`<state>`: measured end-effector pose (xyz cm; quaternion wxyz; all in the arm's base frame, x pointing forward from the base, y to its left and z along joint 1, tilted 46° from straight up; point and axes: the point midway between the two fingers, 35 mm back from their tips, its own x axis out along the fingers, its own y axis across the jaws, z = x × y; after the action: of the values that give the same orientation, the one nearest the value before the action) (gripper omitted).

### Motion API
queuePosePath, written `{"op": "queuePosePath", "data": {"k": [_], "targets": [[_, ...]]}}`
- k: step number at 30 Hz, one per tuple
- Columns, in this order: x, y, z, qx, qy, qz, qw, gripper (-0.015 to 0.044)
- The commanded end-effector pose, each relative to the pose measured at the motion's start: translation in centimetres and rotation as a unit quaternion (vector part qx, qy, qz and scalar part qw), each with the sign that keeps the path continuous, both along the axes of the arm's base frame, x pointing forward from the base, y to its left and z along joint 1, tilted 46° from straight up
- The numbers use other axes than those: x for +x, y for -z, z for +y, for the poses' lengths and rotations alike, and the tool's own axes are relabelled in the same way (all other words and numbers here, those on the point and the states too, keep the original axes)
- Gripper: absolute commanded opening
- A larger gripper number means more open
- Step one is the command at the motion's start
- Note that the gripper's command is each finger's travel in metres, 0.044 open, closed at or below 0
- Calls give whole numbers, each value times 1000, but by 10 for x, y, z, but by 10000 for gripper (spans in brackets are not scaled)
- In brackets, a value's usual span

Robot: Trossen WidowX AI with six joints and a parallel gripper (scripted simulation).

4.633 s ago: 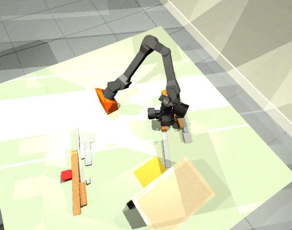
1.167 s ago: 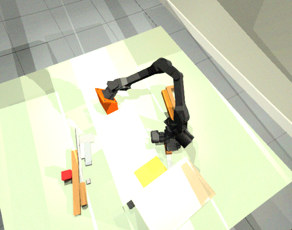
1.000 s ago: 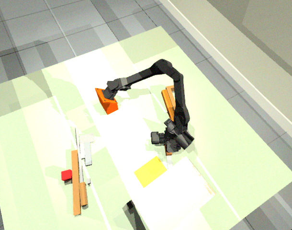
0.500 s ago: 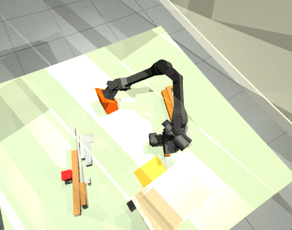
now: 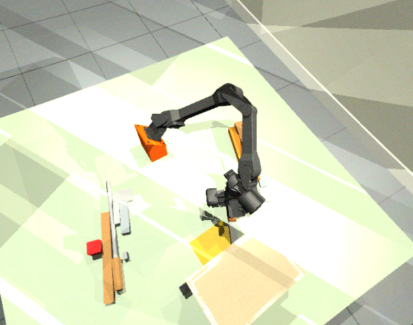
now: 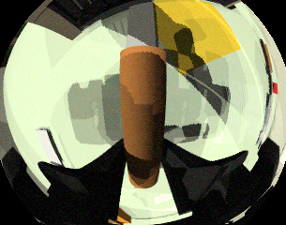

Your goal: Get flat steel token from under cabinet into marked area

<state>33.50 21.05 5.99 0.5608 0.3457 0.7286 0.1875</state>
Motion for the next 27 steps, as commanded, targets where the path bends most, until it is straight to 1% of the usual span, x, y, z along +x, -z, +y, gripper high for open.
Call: {"op": "queuePosePath", "data": {"k": [1,27], "targets": [[-4,6,-5,-3,2,5,1000,0],[-12,24,-24,-4,2,5,1000,0]]}}
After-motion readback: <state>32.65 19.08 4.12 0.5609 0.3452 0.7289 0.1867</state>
